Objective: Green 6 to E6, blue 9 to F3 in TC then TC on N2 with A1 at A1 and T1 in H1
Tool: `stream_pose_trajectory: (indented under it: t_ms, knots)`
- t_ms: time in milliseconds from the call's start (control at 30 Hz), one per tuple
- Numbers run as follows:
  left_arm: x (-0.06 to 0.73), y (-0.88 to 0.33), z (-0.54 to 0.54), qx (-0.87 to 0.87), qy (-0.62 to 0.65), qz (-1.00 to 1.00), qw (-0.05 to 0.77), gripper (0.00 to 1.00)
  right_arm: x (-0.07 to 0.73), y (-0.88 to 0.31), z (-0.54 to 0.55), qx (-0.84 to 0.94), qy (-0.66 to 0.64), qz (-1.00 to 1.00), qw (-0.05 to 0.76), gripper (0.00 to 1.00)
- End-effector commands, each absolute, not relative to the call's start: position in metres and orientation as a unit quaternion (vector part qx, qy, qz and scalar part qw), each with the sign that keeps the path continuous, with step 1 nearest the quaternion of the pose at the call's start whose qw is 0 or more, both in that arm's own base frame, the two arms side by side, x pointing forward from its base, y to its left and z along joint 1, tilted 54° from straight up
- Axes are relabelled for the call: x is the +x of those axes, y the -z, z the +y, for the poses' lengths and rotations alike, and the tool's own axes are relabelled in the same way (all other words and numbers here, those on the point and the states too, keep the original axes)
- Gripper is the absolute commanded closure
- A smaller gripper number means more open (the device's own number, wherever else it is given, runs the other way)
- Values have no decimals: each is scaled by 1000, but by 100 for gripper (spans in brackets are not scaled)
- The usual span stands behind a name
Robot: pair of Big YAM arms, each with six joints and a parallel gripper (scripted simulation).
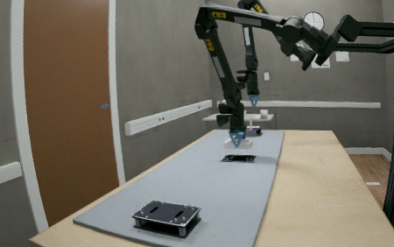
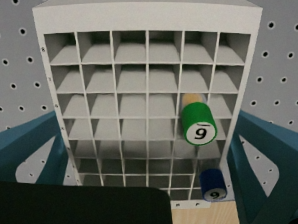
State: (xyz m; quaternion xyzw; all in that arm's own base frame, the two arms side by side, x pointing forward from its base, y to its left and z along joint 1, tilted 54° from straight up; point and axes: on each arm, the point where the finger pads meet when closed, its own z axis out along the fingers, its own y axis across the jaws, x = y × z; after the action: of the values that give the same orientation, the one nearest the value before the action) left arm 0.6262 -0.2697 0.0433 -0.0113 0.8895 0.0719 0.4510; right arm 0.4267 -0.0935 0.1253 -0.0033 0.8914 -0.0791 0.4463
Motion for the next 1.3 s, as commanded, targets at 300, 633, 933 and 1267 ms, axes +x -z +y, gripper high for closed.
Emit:
stream_pose_trajectory:
  t_ms: [300,633,933,1267]
  knots:
    - [603,-59,-284,-7,-65,889,453,100,427,-128,-94,0,78,890,450,76]
    - [609,-53,-275,-10,-70,890,451,100,427,-128,-94,0,78,890,450,76]
    - [620,-77,-244,-15,-73,888,453,100,427,-128,-94,0,78,890,450,76]
    - [612,-69,-251,1,-67,890,451,100,427,-128,-94,0,78,890,450,76]
